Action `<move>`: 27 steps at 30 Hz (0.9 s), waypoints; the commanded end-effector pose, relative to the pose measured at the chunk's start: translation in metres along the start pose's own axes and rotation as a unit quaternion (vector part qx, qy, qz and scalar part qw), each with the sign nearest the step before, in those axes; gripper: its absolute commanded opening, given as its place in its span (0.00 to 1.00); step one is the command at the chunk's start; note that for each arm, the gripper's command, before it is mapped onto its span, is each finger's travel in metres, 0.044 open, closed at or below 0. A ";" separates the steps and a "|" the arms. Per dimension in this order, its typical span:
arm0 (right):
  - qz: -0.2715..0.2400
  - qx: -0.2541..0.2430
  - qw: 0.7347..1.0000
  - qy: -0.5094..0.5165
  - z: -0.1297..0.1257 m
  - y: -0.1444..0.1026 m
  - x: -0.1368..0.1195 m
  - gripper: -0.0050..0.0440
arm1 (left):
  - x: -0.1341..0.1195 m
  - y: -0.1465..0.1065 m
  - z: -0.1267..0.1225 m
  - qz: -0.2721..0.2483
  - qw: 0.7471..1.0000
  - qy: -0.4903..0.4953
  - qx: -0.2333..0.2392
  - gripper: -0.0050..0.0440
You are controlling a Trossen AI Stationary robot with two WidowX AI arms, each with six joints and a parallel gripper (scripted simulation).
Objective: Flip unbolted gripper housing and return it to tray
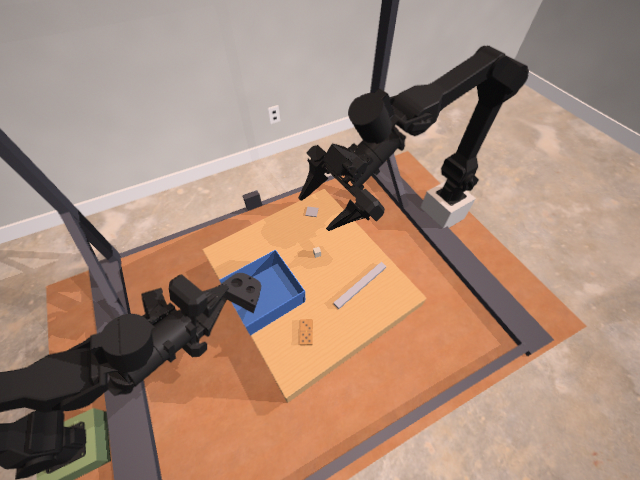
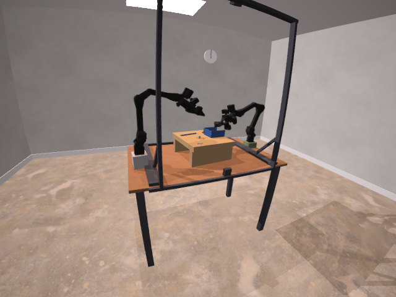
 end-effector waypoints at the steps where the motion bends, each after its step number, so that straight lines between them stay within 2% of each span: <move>1: 0.009 -0.035 0.999 -0.012 0.001 -0.004 0.002 0.33 | 0.006 -0.007 -0.002 -0.010 1.000 0.002 -0.004 1.00; 27: 0.032 -0.121 0.991 -0.044 0.031 -0.002 0.010 0.33 | 0.006 -0.007 -0.002 -0.010 1.000 0.002 -0.004 1.00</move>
Point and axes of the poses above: on each arm, the point midway between the two fingers, 35 mm back from their tips, its own y axis out along the fingers, its own z axis across the jaws, x = y × z, the point moved 7 cm from there along -y, back along the fingers, and after that the axes turned 15 degrees about -y, right-handed, at the moved point
